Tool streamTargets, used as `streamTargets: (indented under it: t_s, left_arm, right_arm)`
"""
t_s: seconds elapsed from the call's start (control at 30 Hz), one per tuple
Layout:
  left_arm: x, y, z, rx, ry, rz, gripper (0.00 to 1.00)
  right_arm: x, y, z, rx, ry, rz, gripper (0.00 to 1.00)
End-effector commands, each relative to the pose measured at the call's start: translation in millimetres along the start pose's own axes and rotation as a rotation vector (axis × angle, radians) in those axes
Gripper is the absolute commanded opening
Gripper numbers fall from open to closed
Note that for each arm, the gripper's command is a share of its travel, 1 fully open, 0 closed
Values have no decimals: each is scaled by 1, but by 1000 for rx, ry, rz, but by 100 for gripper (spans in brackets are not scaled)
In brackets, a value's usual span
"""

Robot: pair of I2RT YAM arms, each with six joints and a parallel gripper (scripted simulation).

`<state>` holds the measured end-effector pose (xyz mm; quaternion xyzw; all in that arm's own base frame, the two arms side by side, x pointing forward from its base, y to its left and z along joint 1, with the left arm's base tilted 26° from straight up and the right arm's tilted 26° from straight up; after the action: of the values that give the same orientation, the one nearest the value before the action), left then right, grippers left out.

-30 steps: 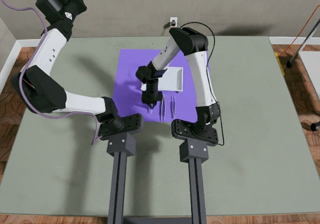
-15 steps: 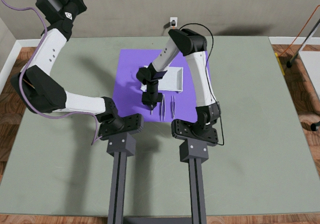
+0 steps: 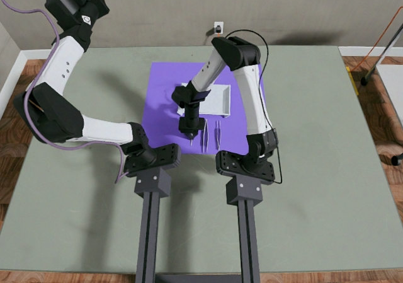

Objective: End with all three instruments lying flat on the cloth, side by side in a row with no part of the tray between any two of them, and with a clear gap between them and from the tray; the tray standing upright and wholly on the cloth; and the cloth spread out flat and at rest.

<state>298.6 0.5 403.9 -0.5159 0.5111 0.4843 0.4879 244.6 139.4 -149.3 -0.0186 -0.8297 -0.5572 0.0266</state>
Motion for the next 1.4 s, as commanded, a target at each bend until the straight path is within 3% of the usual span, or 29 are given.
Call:
streamTargets:
  t_s: [0.0,0.7,0.83,0.93,1.03,1.2,1.3,1.37]
  left_arm:
    - [4,-1,-1,-3,-6,29,32]
    - [4,-1,-1,-3,-6,29,32]
    - [4,-1,-1,-3,-6,29,32]
    - [4,-1,-1,-3,-6,29,32]
    - [4,-1,-1,-3,-6,29,32]
    - [4,-1,-1,-3,-6,29,32]
    - [4,-1,-1,-3,-6,29,32]
    - [4,-1,-1,-3,-6,29,32]
  right_arm:
    - [-12,5,3,-28,-22,-34,10]
    - [1,16,2,-9,-1,-2,10]
    - [-3,49,8,-12,5,-7,10]
    - [-8,49,12,-37,2,-41,10]
    - [8,59,1,3,12,11,10]
    - [1,84,6,-12,8,-6,10]
    - [7,56,-2,15,1,35,10]
    - [9,53,-5,20,-2,43,10]
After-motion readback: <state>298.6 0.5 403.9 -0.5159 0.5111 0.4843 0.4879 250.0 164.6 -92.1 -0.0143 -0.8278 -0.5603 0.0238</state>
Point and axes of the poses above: on each arm, the point where the finger pads meet when closed, its own y axis back along the fingers, its own z axis across the jaws, x = y × z, the point moved 8 cm from there along y, back along the fingers, and after that the axes turned 3 degrees about y, right-handed, at the moved point
